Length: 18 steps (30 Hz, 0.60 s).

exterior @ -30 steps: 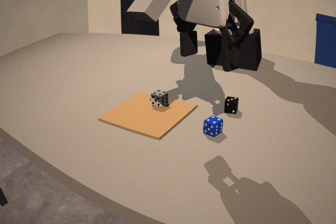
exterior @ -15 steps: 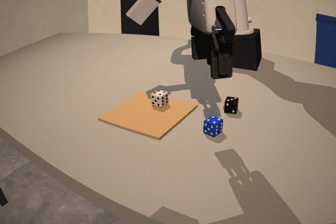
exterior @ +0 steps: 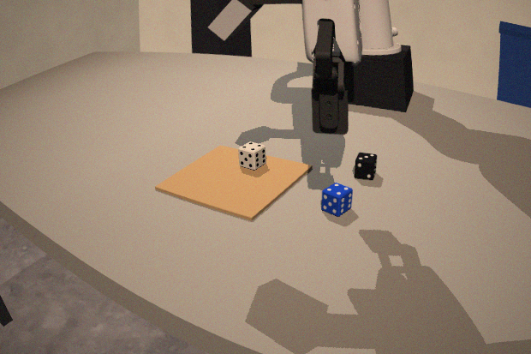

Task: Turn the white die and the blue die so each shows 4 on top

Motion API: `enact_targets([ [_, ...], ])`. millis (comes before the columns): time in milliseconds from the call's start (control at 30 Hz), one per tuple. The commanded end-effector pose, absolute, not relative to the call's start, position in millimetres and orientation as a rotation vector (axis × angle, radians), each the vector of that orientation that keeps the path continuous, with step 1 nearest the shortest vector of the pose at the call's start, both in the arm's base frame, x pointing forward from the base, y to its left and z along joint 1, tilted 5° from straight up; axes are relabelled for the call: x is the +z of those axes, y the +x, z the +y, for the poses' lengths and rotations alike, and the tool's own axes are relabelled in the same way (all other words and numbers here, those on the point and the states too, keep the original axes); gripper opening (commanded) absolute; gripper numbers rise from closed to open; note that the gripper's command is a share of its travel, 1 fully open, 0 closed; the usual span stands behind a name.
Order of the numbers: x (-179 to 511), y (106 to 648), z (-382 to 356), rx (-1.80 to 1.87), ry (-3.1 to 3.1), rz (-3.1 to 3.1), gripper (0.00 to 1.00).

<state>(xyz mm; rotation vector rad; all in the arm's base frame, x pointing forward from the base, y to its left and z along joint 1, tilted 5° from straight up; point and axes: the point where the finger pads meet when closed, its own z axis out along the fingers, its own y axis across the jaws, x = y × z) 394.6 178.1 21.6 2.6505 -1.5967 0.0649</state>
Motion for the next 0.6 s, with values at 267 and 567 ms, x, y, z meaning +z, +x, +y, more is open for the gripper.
enact_targets([
  [267,14,393,179,0.107,2.269,-2.114,1.00],
  [567,9,391,179,0.113,2.000,-2.382,1.00],
])
